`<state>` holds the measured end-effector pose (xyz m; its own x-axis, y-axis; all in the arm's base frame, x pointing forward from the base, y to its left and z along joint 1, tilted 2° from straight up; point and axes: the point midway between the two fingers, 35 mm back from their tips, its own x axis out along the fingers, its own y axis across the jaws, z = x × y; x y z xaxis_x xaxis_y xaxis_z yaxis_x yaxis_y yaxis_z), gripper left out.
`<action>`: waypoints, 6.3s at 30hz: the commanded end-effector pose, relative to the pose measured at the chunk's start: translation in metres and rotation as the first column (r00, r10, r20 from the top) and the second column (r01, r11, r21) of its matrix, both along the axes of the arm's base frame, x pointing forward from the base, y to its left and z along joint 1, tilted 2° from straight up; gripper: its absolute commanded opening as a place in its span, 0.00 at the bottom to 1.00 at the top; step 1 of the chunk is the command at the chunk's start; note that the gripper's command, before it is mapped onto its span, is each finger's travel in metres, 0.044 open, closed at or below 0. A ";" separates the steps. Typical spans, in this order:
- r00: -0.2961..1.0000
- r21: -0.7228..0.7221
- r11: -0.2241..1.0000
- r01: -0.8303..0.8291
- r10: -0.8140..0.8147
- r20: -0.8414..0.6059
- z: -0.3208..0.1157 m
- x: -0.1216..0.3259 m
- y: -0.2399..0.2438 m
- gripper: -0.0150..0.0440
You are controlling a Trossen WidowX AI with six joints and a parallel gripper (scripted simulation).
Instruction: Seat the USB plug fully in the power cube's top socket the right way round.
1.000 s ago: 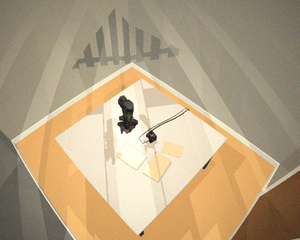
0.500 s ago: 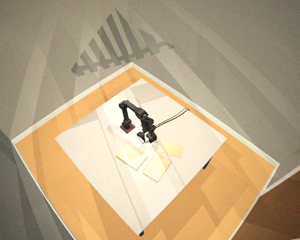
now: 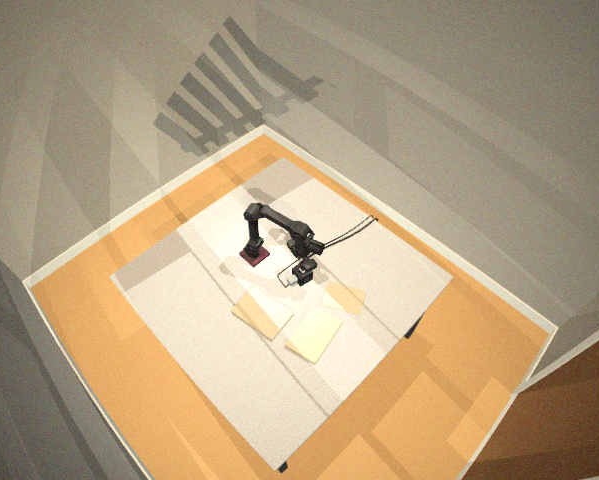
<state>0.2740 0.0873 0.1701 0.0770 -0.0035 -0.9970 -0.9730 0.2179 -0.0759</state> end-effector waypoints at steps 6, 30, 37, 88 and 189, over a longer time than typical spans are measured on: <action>0.999 0.002 0.999 -0.037 0.037 -0.016 -0.002 -0.002 0.001 1.00; 0.999 0.002 0.999 -0.037 0.037 -0.016 -0.024 0.000 0.001 1.00; 0.999 0.002 0.999 -0.037 0.037 -0.016 -0.031 0.000 0.001 1.00; 0.999 -0.001 1.000 -0.031 0.031 -0.015 -0.021 -0.001 0.000 0.25; -0.028 0.059 -0.033 0.998 -0.997 -0.074 -0.002 -0.003 0.000 0.25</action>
